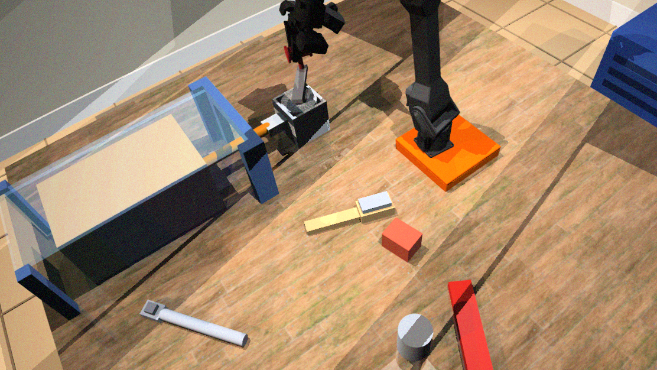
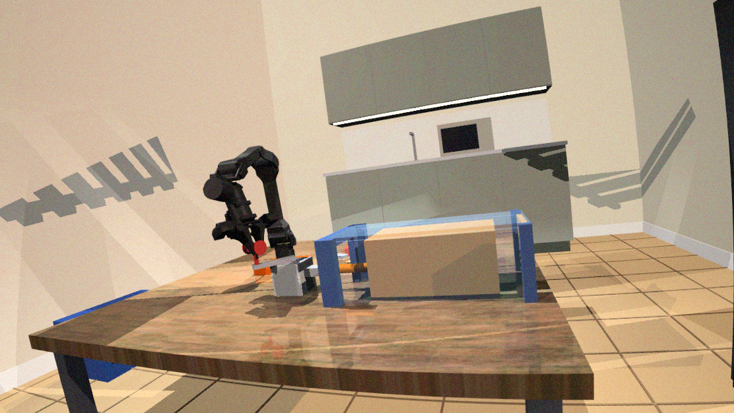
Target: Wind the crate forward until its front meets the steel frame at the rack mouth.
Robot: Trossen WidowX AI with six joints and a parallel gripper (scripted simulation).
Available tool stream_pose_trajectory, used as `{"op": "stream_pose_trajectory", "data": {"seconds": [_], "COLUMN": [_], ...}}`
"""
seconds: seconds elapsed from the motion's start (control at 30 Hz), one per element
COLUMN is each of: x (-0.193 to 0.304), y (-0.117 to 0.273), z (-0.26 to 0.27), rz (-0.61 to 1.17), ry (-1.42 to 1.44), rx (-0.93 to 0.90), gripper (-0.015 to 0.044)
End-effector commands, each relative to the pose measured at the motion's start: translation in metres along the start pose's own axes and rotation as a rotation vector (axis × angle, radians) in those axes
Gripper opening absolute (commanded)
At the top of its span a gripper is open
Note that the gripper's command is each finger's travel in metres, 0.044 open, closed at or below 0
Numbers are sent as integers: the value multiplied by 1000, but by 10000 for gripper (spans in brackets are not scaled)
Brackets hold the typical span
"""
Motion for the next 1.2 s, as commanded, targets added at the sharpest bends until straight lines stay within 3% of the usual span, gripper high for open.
{"op": "stream_pose_trajectory", "data": {"seconds": [0.0, 1.17], "x": [14, 49], "y": [-9, -24], "z": [7, 11], "rz": [24, 27], "ry": [29, 29], "rx": [-6, -7], "gripper": [0, 0]}}
Point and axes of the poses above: the point midway between the two fingers, 35 mm back from their tips, its own y axis back along the fingers, its own z axis across the jaws, x = y × z, the point moved 10 cm from there along y, back along the fingers, and after that the axes turned 10 degrees about y, right-handed, at the moved point
